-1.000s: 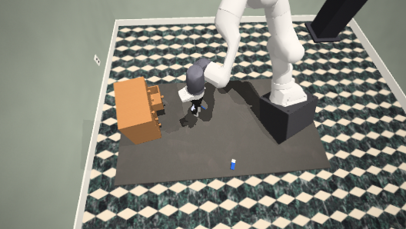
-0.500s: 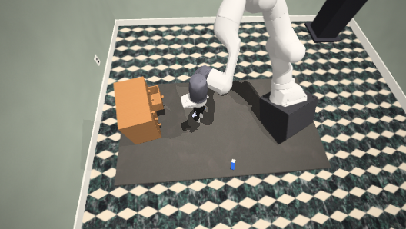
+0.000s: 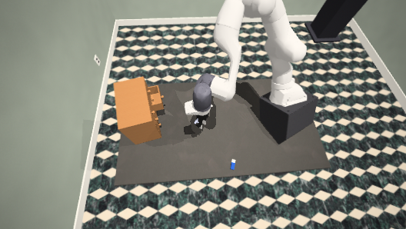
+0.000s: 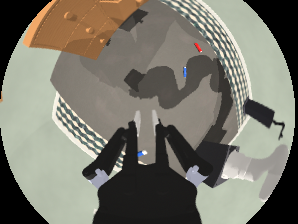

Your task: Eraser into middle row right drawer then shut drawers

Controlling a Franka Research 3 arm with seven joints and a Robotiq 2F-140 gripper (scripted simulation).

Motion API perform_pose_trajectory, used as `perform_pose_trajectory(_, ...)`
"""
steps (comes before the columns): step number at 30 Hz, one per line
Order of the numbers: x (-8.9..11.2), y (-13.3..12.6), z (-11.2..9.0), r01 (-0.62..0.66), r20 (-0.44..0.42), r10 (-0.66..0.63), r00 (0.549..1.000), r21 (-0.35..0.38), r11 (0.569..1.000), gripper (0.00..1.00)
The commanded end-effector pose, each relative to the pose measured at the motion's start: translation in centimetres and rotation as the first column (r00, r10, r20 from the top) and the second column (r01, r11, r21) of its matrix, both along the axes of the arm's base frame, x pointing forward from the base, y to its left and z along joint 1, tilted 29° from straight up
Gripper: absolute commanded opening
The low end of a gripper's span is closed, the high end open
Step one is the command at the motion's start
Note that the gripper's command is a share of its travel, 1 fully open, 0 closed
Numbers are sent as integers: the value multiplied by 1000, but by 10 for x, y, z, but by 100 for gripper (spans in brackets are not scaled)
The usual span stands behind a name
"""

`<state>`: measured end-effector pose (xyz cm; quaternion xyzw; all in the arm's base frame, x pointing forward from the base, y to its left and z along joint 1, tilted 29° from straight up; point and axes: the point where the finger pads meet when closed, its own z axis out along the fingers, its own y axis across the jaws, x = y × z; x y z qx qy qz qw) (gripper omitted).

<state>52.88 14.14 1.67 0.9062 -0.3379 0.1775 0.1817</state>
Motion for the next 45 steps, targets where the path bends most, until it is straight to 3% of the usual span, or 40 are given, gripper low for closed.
perform_pose_trajectory(1,-1,8,-7,114,79,-116,990,28,993,28)
perform_pose_trajectory(31,-34,62,-68,339,191,-357,914,121,933,28)
perform_pose_trajectory(45,-55,85,-97,435,233,-467,853,176,883,28)
